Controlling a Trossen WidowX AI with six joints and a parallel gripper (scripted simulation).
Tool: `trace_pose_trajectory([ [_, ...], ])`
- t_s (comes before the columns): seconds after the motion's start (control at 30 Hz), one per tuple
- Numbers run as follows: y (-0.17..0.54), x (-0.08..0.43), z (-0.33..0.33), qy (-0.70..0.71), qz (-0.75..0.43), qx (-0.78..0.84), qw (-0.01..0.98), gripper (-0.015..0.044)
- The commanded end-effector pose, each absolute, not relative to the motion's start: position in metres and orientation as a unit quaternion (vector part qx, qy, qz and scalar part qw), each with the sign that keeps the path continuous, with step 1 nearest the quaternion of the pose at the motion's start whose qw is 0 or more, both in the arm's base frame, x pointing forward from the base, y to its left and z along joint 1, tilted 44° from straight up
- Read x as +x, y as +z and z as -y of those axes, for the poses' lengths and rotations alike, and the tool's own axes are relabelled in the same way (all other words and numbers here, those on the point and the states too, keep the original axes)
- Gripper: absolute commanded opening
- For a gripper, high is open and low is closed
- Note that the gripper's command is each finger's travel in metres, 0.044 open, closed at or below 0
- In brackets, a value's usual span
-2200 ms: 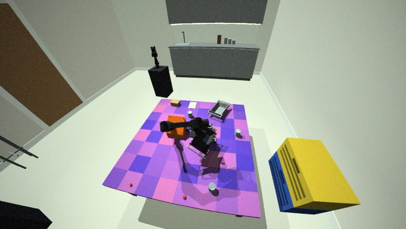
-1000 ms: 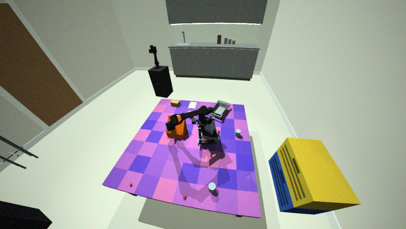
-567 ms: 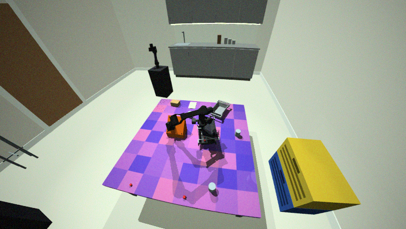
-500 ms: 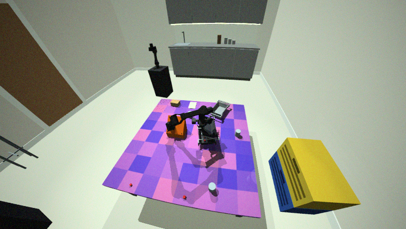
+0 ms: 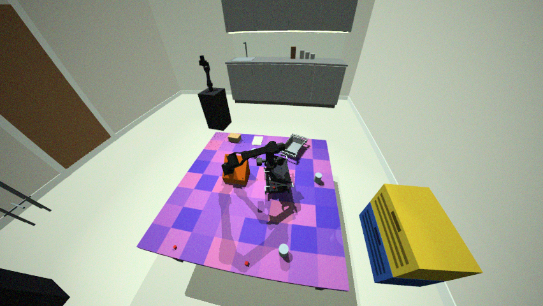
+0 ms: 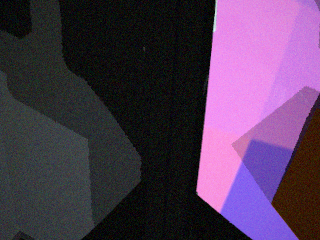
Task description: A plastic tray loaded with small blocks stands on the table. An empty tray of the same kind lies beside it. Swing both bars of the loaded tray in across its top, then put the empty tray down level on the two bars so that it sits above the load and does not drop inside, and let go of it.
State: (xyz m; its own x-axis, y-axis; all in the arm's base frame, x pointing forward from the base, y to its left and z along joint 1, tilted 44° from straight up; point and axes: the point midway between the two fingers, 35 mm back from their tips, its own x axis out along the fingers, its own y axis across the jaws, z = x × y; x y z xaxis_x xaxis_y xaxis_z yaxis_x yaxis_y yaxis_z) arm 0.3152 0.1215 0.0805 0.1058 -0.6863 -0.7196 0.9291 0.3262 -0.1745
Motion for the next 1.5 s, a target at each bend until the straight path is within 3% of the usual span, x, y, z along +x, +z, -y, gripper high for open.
trace_pose_trajectory([
  [0.0, 0.084, 0.316, -0.13, -0.545, -0.37, 0.168, 0.733, 0.0],
  [1.47, 0.045, 0.322, -0.093, -0.545, -0.37, 0.168, 0.733, 0.0],
])
